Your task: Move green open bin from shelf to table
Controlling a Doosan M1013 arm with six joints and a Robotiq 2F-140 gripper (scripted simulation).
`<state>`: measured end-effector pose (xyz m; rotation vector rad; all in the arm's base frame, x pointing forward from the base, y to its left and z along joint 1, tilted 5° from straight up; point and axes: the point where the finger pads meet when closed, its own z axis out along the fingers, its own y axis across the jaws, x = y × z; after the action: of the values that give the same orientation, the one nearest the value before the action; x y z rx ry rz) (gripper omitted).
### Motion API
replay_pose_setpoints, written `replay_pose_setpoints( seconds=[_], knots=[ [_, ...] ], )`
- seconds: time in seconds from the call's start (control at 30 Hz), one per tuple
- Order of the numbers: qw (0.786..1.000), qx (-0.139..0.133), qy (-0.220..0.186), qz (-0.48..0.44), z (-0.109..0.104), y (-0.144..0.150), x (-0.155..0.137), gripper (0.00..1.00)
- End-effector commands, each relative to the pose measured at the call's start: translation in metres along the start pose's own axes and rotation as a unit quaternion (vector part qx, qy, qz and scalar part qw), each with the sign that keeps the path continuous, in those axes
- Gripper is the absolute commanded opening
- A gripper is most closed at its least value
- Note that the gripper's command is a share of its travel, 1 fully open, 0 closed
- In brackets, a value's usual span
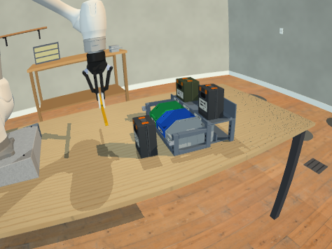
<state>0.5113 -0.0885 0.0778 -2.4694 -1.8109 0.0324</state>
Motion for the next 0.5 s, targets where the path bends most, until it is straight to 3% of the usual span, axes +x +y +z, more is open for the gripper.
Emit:
replay_pose_setpoints(
  seconds=[0.0,0.47],
  knots=[
    [1.000,0.000,0.000,0.000,0.0001,-0.0044,0.0008,0.00],
    [1.000,0.000,0.000,0.000,0.0001,-0.0012,0.0002,0.00]
  ],
)
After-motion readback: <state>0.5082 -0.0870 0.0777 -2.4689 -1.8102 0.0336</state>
